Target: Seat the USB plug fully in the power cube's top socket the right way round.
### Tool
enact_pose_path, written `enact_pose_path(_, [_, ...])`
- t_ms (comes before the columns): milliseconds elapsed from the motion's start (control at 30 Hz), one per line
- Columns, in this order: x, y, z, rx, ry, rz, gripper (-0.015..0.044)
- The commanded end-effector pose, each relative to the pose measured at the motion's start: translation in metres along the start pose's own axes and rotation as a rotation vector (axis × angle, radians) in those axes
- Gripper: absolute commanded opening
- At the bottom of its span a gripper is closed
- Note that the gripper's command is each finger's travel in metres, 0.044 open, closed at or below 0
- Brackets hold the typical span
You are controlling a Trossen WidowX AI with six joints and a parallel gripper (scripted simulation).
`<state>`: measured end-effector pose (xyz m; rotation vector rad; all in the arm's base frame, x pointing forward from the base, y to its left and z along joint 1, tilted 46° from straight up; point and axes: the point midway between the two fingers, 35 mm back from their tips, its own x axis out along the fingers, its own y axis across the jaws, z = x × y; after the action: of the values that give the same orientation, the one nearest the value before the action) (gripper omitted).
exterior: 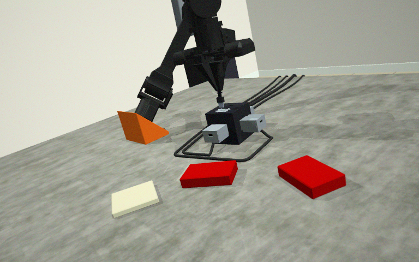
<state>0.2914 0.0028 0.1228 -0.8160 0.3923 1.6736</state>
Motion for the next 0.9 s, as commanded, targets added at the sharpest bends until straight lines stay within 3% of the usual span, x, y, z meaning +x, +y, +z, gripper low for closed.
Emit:
enact_pose_path(0, [0.0005, -0.0007, 0.0008, -0.009, -0.003, -0.005, 0.0000])
enact_pose_path(867, [0.0036, -0.0007, 0.0008, -0.009, -0.003, -0.005, 0.0000])
